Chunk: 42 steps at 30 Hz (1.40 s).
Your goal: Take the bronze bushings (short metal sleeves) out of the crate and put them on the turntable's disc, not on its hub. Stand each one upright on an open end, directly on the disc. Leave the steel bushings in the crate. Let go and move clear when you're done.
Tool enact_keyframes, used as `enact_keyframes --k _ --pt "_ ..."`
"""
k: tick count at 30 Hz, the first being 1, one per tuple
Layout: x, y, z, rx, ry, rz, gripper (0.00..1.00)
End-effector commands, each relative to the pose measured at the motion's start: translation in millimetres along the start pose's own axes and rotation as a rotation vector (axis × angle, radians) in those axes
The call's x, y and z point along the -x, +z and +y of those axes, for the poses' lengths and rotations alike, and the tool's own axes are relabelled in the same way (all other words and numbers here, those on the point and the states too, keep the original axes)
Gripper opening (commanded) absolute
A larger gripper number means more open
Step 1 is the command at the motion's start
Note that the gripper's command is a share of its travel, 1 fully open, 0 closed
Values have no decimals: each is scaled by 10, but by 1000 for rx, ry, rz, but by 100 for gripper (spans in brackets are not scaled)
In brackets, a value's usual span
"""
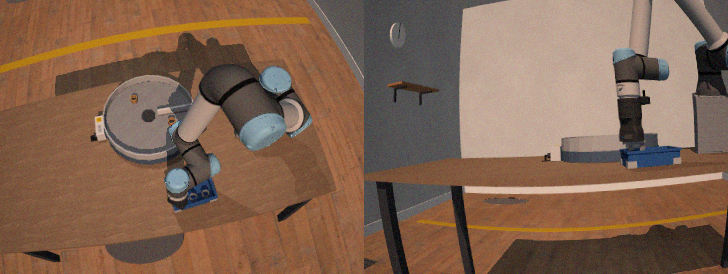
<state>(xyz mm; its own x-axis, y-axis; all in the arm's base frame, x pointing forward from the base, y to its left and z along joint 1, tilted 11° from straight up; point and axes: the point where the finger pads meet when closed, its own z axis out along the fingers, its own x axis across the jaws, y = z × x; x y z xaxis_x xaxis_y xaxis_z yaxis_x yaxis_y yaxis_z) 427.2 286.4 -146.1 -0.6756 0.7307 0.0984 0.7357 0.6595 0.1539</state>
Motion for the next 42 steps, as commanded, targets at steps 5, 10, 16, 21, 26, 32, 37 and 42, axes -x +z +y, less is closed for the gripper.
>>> enact_keyframes --k 5,10,16,21,26,32,37,42 --pt "11 32 33 6 -2 -4 76" --pt "10 27 33 7 -2 -4 76" --pt "9 27 32 7 -2 -4 76" --pt "9 27 32 6 -2 -4 76" --pt "9 27 32 6 -2 -4 76" --pt "9 27 32 6 -2 -4 76" --pt "9 27 32 6 -2 -4 76" --pt "9 27 32 6 -2 -4 0"
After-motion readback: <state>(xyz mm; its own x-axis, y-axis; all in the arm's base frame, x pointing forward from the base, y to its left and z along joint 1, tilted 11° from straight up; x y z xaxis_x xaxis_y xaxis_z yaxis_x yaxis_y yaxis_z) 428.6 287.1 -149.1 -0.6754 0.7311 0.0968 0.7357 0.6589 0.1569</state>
